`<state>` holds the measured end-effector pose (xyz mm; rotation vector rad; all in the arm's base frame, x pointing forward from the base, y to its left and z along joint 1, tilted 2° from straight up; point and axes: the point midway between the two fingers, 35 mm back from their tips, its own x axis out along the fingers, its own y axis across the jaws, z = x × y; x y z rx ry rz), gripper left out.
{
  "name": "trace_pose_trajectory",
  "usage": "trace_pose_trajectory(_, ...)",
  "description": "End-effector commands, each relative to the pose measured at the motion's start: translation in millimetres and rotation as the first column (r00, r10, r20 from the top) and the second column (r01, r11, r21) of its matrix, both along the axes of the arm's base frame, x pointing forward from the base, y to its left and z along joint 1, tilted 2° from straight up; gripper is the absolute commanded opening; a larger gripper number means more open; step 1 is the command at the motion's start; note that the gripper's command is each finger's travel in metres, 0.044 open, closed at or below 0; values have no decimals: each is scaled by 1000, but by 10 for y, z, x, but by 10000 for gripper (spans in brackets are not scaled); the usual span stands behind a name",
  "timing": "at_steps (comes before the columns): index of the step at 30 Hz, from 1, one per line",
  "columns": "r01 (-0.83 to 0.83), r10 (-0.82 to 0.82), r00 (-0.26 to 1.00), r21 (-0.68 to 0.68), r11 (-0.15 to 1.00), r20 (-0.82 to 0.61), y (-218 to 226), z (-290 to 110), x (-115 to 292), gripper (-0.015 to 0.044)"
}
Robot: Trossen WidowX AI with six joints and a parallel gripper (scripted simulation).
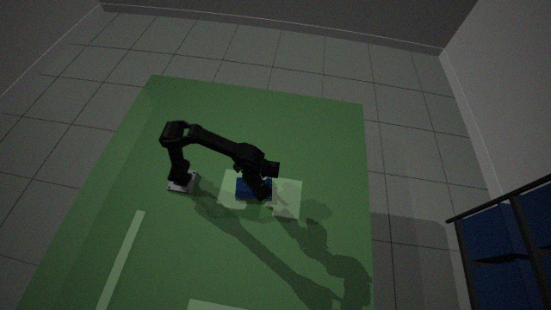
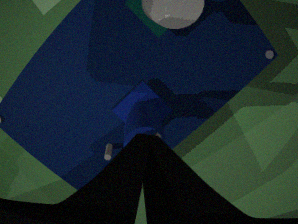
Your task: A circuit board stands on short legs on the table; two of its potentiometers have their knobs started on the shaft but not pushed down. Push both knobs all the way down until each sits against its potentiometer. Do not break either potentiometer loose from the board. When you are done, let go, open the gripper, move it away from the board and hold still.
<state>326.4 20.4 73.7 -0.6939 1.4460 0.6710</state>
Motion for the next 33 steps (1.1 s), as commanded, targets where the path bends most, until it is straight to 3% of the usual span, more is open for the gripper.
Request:
trace_pose_trajectory(1,-5,5,1000,-5,1000,-20,-6,-65,19,0)
trace_pose_trajectory(18,-5,5,1000,-5,1000,-20,-3,205,12,0)
trace_pose_trajectory(26,-1,1,1000,-2,1000,-24,2,155,4,210)
trace_pose_trajectory(33,159,-159,987,16,987,-14,-115,246,-21,26)
